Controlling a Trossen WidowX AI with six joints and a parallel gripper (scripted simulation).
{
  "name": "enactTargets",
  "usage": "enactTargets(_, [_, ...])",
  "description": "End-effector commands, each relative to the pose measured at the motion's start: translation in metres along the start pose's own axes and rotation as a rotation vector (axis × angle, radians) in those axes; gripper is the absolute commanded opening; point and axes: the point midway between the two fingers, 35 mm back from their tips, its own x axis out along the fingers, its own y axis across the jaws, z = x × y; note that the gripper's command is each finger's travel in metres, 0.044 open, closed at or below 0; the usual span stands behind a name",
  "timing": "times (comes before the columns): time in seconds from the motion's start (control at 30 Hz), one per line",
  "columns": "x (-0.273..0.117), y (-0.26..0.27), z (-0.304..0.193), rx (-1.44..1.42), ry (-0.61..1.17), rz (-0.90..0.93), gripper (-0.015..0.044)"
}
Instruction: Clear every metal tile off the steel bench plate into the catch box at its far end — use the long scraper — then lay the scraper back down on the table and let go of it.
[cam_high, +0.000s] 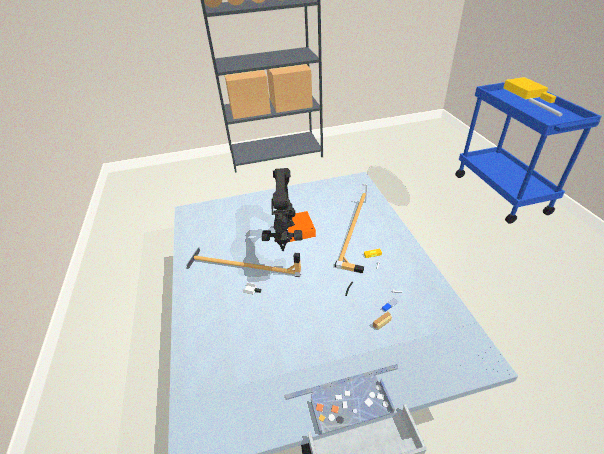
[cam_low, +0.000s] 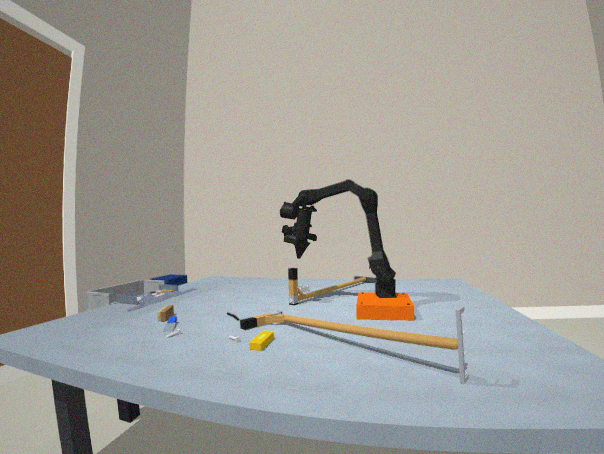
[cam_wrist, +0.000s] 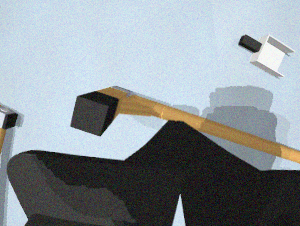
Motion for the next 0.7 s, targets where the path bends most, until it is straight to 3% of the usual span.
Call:
enactTargets(0.0, [0.0, -0.012, -0.005, -0.077, 0.015, -0.001, 0.0])
enactTargets(0.67, [0.001, -0.064, -0.028, -0.419, 0.074, 0.0, 0.0])
